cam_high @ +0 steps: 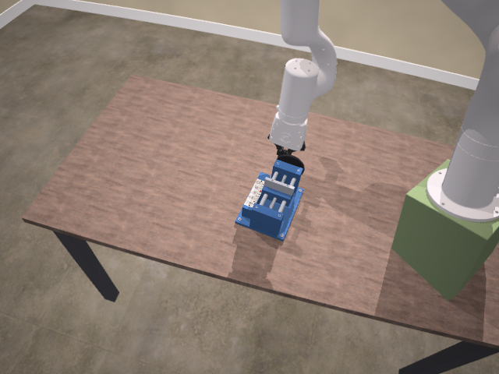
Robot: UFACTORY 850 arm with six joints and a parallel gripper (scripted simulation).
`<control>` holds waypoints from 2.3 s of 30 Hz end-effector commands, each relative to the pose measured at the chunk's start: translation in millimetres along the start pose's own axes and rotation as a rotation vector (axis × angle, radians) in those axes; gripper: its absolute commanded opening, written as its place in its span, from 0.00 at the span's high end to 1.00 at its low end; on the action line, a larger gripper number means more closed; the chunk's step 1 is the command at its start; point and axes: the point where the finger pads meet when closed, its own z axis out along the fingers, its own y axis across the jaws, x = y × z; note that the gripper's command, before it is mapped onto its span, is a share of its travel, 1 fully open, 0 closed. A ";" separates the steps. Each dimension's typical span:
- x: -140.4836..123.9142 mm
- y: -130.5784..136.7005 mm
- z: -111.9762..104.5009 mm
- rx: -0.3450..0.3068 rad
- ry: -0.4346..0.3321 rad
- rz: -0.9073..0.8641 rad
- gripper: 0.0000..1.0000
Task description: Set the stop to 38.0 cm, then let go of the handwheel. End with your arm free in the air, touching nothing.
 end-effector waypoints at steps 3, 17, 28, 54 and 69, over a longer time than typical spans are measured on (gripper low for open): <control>0.0 2.4 -12.0 -0.002 0.001 0.000 0.94; 0.0 19.4 -29.4 -0.002 0.001 0.000 0.94; 0.0 38.9 -31.7 -0.002 0.001 0.000 0.94; 0.0 65.1 2.3 -0.002 0.001 0.000 0.94; 0.1 50.5 27.7 -0.002 0.001 0.000 0.94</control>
